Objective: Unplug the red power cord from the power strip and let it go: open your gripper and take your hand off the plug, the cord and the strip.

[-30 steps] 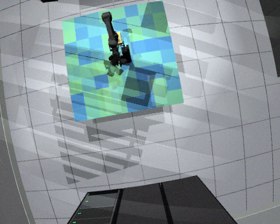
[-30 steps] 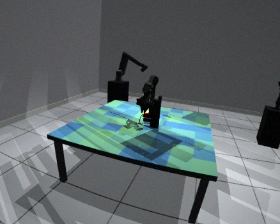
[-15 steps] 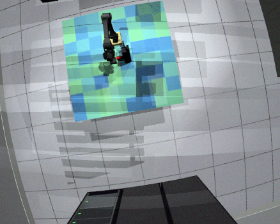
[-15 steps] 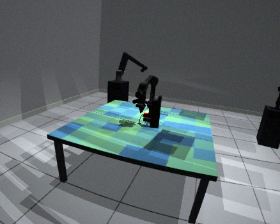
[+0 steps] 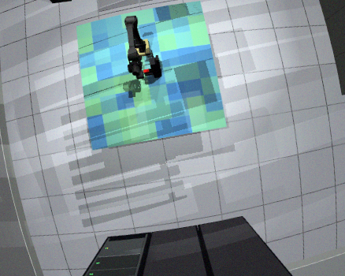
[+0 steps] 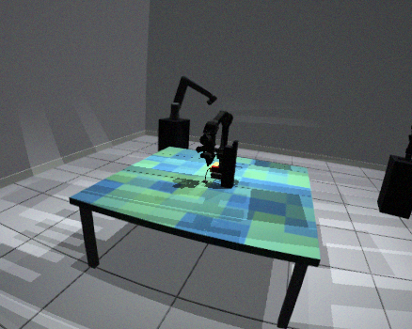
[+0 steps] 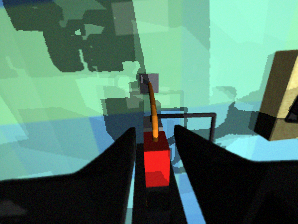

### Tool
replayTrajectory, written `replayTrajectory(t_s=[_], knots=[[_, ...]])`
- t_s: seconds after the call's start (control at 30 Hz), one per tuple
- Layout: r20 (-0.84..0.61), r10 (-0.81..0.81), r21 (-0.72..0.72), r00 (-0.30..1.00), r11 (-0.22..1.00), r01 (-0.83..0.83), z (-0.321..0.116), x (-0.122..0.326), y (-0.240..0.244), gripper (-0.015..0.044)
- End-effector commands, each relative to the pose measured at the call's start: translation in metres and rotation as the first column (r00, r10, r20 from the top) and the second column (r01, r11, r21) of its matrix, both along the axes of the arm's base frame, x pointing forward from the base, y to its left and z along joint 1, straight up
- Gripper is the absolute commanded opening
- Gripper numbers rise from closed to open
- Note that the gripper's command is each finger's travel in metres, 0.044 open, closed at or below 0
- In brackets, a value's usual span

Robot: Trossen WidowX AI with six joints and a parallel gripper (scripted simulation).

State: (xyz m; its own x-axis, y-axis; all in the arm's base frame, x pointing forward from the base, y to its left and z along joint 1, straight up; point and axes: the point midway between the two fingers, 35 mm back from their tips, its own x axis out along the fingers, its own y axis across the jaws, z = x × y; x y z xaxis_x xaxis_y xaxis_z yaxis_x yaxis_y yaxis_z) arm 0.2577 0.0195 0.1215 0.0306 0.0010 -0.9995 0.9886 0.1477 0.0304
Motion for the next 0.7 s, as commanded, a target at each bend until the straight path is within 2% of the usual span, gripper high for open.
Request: replayTrajectory(t_s=[0.0, 0.67], knots=[[-0.001, -0.001, 0.005, 1.0, 1.0, 0.001, 0.001, -0.001, 0.007, 0.016], [-0.002, -0.001, 0.008, 1.0, 1.0, 0.001, 0.0, -0.007, 0.034, 0.016]])
